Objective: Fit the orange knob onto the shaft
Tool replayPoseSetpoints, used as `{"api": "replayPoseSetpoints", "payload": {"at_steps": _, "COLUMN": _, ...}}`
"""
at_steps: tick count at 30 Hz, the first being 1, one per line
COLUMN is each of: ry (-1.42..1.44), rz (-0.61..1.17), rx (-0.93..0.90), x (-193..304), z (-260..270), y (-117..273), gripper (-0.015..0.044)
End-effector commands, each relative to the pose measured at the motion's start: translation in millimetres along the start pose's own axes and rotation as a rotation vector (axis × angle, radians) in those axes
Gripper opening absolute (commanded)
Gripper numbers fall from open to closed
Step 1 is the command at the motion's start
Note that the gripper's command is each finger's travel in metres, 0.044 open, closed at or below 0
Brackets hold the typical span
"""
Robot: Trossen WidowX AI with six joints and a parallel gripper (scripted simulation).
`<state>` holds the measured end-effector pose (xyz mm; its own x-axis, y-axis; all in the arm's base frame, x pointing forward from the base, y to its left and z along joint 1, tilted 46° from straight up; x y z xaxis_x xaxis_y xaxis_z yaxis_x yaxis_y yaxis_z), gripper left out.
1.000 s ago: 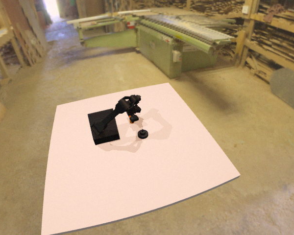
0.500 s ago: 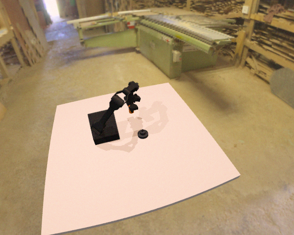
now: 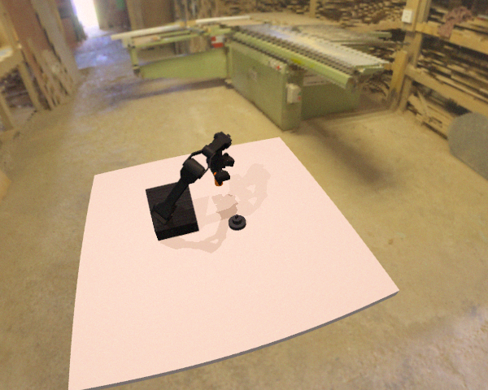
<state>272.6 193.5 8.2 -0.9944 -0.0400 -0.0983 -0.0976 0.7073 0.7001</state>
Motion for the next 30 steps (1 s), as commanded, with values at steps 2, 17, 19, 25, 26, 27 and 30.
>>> {"api": "replayPoseSetpoints", "payload": {"at_steps": 2, "ry": -0.007, "rz": -0.014, "rx": -0.016, "x": -9, "z": -13, "y": 1, "gripper": 0.0}}
{"api": "replayPoseSetpoints", "payload": {"at_steps": 17, "ry": -0.003, "rz": -0.015, "rx": -0.025, "x": -31, "z": -54, "y": -11, "gripper": 0.0}}
{"api": "replayPoseSetpoints", "payload": {"at_steps": 19, "ry": -0.003, "rz": -0.015, "rx": -0.025, "x": -34, "z": -60, "y": -12, "gripper": 0.0}}
{"api": "replayPoseSetpoints", "payload": {"at_steps": 25, "ry": -0.002, "rz": -0.016, "rx": -0.025, "x": -41, "z": -77, "y": -18, "gripper": 0.0}}
{"api": "replayPoseSetpoints", "payload": {"at_steps": 26, "ry": -0.002, "rz": -0.017, "rx": -0.025, "x": -42, "z": -80, "y": -19, "gripper": 0.0}}
{"api": "replayPoseSetpoints", "payload": {"at_steps": 27, "ry": -0.002, "rz": -0.017, "rx": -0.024, "x": -43, "z": -83, "y": -20, "gripper": 0.0}}
{"api": "replayPoseSetpoints", "payload": {"at_steps": 30, "ry": -0.002, "rz": -0.017, "rx": -0.023, "x": -45, "z": -92, "y": -23, "gripper": 0.0}}
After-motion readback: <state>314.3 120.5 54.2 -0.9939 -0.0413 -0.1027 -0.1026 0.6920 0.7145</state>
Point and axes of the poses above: the point midway between the two fingers, 35 mm back from their tips, its own y axis back along the fingers, its own z axis across the jaws, x = y × z, the point moved 5 cm from there along y, back along the fingers, and after that the axes turned 12 degrees about -y, right-handed, at the moved point
